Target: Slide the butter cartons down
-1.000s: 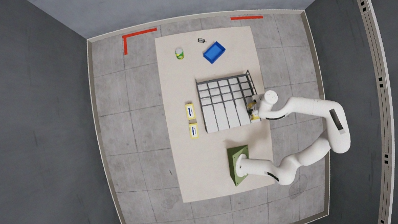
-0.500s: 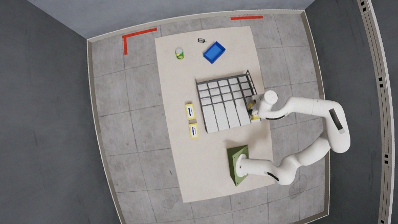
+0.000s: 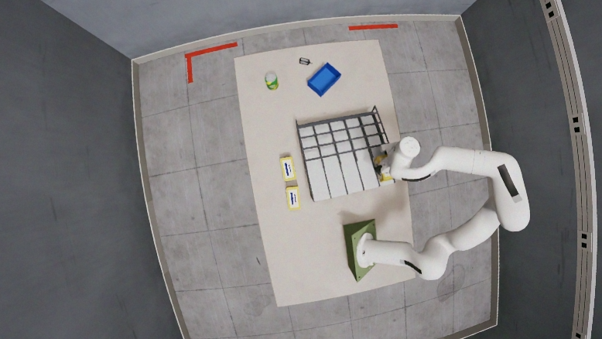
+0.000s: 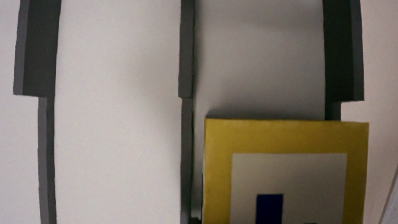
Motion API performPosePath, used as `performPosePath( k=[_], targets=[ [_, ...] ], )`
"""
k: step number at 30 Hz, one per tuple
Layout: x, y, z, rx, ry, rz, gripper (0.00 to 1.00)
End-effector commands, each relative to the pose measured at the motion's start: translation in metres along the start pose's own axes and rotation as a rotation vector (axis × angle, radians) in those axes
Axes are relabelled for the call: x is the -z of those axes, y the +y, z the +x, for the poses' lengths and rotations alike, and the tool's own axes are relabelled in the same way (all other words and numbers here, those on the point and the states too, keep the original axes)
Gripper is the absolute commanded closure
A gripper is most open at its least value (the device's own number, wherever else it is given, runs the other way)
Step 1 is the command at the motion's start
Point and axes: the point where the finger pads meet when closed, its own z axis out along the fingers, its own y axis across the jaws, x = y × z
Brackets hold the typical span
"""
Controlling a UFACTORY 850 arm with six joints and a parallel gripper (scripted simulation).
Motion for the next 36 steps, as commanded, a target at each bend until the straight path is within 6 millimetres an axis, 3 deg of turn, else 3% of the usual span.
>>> performPosePath(
  k=[1, 15, 16, 32, 33, 36],
  targets=[
    [0.001, 0.000, 0.000, 0.000, 0.001, 0.000, 1.00],
    [0.001, 0.000, 0.000, 0.000, 0.001, 0.000, 1.00],
    [0.029, 0.000, 0.000, 0.000, 0.001, 0.000, 1.00],
    [0.029, 0.000, 0.000, 0.000, 0.001, 0.000, 1.00],
    [0.094, 0.000, -0.015, 0.001, 0.280, 0.002, 1.00],
    [0.100, 0.000, -0.018, 0.001, 0.296, 0.002, 1.00]
  ],
)
